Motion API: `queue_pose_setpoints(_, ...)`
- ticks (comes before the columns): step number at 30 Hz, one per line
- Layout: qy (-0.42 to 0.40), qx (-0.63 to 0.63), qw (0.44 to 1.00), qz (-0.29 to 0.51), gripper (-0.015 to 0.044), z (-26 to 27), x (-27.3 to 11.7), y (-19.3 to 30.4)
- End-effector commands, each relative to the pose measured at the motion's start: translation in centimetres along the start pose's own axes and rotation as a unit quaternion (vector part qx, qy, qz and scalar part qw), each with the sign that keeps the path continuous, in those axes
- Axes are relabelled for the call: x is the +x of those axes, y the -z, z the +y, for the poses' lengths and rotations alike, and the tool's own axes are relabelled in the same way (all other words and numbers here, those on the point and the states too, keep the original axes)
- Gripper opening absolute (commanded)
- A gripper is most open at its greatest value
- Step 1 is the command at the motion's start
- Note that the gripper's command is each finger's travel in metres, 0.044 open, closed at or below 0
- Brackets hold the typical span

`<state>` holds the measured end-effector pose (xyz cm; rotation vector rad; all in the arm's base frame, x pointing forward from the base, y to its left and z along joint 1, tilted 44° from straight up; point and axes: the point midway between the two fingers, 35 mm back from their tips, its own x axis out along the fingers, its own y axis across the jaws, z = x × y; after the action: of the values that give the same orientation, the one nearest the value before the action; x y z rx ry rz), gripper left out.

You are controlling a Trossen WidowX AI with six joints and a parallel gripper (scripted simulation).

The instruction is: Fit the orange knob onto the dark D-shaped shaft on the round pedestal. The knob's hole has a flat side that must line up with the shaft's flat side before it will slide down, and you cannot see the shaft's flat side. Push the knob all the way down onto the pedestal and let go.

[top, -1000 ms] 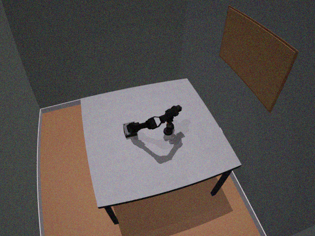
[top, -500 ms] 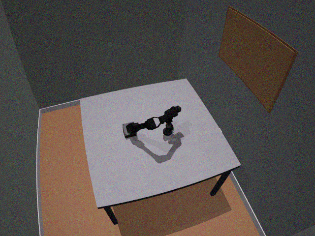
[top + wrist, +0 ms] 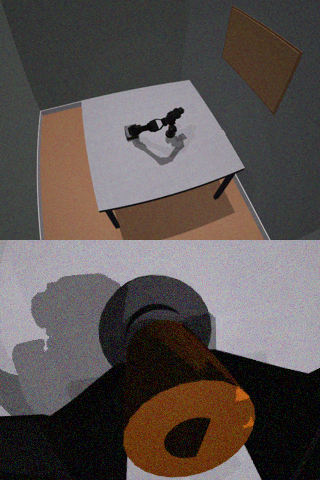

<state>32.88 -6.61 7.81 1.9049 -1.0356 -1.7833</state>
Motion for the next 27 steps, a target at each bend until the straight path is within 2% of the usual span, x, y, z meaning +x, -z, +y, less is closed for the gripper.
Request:
queue_pose_setpoints(1,0.0,-0.057,0.998,0.003,0.0,-0.18,-0.18,0.14)
queue_pose_setpoints(27,0.0,-0.078,0.997,0.003,0.0,-0.02,0.24,0.03)
